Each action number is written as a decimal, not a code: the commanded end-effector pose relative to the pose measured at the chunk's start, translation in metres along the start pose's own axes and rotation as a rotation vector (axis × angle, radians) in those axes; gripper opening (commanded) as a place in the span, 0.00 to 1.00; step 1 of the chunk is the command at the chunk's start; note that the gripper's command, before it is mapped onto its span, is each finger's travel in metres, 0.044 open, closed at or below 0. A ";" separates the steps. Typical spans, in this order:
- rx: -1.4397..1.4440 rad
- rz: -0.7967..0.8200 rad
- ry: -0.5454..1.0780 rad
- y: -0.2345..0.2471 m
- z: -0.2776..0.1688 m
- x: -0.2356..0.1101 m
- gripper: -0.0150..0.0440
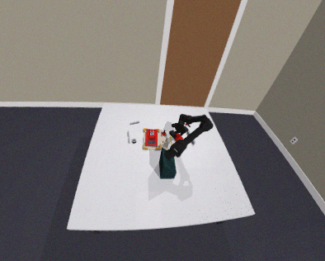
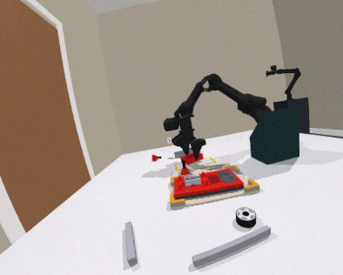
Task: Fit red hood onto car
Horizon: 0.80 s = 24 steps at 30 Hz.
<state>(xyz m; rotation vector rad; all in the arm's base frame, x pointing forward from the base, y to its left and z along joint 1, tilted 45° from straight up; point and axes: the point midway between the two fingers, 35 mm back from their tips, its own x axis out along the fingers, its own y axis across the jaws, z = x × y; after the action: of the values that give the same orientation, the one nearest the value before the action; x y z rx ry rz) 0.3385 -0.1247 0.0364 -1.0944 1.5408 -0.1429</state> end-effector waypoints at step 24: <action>0.003 -0.003 -0.007 0.000 0.002 -0.081 0.25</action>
<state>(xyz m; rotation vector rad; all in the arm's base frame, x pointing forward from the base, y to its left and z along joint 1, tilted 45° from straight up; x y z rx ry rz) 0.3302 -0.0681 0.0946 -1.0951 1.5311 -0.1428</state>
